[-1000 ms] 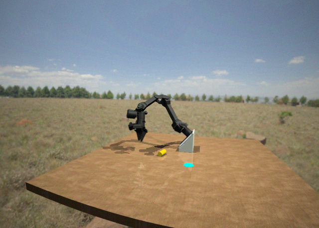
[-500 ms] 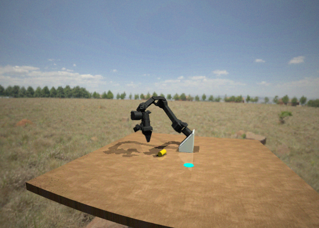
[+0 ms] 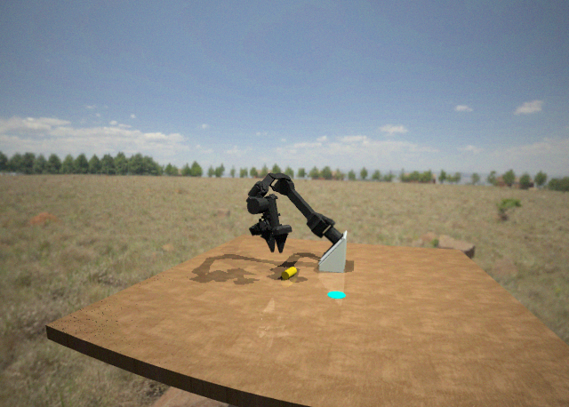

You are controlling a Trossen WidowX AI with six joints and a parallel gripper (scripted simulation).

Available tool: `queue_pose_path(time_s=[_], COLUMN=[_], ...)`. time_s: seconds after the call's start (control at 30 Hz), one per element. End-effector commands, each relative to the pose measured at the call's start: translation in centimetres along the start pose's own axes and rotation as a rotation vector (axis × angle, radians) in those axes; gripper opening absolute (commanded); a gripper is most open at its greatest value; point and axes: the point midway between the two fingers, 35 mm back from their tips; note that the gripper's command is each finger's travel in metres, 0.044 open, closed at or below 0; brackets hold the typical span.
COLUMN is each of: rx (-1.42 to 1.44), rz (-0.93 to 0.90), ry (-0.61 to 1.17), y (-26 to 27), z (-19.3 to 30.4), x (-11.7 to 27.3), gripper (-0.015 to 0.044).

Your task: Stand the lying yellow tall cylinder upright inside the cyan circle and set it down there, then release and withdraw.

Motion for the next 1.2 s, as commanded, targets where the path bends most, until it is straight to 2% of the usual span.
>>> queue_pose_path(time_s=[0.0,0.57,0.87,1.17], rx=[0.116,0.532,0.549,0.547], rz=[0.048,0.207,0.213,0.201], ry=[0.004,-0.060,-0.064,-0.058], y=[0.6,2.9,3.0,2.3], z=[1.2,4.2,4.3,3.3], x=[0.0,1.4,1.3,-5.8], gripper=[0.0309,0.0309,0.0309,0.0309])
Point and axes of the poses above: the point midway between the two fingers, 35 mm back from their tips, its own x axis back along the fingers, its own y axis across the jaws, z = x × y, and after that the axes turned 9 degrees about -x, right-handed
